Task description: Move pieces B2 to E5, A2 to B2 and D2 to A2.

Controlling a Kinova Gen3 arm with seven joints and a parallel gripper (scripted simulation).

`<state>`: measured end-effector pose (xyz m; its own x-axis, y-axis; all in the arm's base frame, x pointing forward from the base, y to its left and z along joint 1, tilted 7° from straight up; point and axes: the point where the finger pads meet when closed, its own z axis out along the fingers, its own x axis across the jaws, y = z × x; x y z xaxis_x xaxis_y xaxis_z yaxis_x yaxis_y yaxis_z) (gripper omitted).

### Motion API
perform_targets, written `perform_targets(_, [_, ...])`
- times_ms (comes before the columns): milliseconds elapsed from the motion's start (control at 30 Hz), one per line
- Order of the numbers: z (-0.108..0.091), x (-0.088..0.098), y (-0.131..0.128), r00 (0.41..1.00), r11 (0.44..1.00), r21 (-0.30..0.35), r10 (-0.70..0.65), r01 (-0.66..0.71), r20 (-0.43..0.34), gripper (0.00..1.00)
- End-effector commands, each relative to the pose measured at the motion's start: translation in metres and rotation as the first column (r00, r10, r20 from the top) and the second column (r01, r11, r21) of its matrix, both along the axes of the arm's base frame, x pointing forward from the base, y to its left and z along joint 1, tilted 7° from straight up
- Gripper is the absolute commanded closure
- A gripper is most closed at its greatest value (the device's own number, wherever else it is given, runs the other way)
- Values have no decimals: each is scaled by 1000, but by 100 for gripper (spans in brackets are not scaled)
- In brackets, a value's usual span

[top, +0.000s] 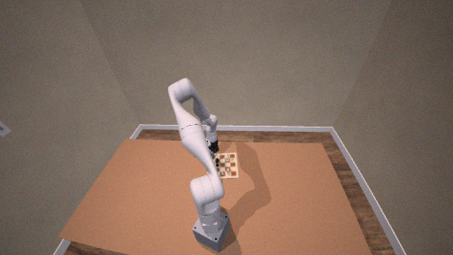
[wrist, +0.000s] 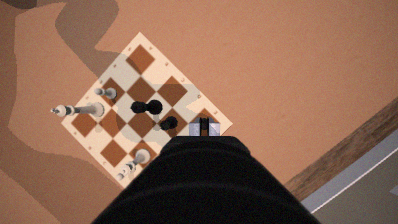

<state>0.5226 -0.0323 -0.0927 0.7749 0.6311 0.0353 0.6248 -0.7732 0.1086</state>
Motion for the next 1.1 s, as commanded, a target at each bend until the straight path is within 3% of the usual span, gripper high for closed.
perform_targets(0, [1, 1, 0, 1000, 1000, 0, 0, 0, 2, 100])
perform_targets(867, [1, 1, 0, 1000, 1000, 0, 0, 0, 2, 100])
perform_targets(900, [1, 1, 0, 1000, 1000, 0, 0, 0, 2, 86])
perform_targets(967, [1, 1, 0, 1000, 1000, 0, 0, 0, 2, 86])
perform_targets(1000, [1, 1, 0, 1000, 1000, 0, 0, 0, 2, 73])
perform_targets(1067, [1, 1, 0, 1000, 1000, 0, 0, 0, 2, 73])
